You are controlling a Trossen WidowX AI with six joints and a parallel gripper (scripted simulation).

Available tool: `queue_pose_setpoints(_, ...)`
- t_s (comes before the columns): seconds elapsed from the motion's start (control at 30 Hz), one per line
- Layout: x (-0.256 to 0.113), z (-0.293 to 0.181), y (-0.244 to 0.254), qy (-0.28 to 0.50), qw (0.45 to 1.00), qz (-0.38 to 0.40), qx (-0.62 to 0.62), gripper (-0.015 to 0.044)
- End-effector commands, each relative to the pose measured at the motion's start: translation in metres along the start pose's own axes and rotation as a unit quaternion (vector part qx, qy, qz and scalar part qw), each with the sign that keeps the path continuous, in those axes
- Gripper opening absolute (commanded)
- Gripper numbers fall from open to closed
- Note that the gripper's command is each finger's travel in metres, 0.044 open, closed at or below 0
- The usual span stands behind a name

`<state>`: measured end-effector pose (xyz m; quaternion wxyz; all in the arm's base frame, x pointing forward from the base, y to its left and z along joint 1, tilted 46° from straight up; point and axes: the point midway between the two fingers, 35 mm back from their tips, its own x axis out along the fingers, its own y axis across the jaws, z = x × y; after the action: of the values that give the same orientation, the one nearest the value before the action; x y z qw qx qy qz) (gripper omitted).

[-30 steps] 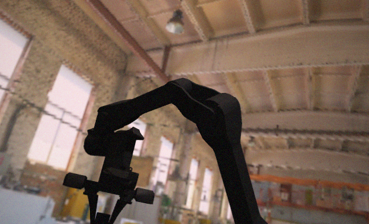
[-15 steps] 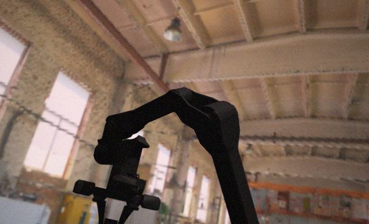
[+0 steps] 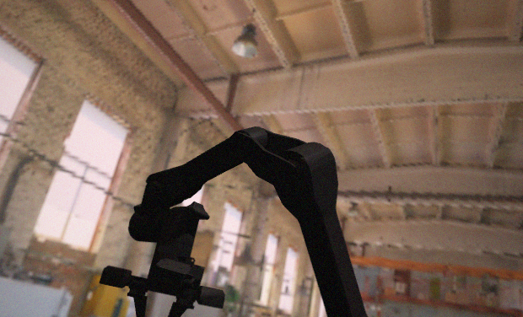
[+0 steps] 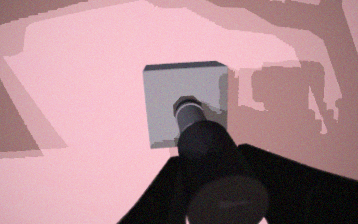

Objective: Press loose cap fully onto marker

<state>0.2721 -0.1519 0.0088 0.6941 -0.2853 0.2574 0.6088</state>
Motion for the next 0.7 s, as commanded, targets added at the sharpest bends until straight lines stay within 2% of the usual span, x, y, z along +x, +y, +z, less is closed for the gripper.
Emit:
queue_pose_setpoints(0.0, 0.009, 0.001, 0.001, -0.004, 1.0, 0.002, 0.004, 0.0)
queue_pose_setpoints(0.67, 0.041, 0.001, 0.004, -0.005, 1.0, 0.001, 0.003, 0.0)
